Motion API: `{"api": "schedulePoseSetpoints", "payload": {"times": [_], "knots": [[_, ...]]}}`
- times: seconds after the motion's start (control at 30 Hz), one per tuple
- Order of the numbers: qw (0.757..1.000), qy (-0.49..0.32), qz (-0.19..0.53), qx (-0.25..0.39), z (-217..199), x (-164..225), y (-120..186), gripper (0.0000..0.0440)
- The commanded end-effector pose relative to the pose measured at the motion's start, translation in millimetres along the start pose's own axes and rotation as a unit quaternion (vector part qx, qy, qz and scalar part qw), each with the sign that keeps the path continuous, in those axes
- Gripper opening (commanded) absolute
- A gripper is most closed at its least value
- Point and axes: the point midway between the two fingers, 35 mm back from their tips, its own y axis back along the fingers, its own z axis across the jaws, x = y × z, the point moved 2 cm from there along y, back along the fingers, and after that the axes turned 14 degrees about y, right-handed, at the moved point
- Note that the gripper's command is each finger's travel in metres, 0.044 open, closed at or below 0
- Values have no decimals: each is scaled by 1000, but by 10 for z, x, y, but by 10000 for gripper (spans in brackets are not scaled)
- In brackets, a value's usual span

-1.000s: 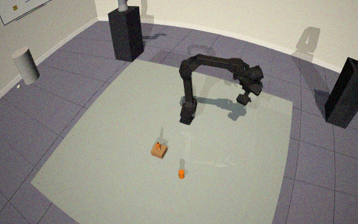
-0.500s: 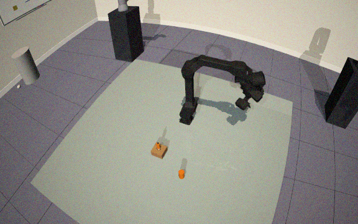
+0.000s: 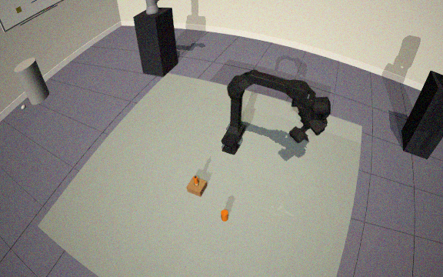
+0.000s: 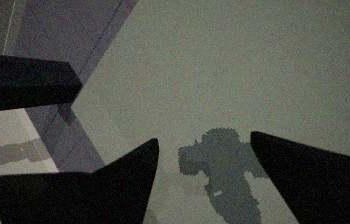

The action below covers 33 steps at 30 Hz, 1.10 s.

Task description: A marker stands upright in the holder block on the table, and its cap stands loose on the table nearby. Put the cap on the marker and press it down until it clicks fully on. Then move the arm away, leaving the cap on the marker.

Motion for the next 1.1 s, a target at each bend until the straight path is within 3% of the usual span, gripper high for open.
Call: {"api": "schedulePoseSetpoints", "payload": {"times": [0.0,1.07], "knots": [[1000,-9,-1,9,-76,-63,14,330],[988,-135,10,76,-990,-451,99,332]]}}
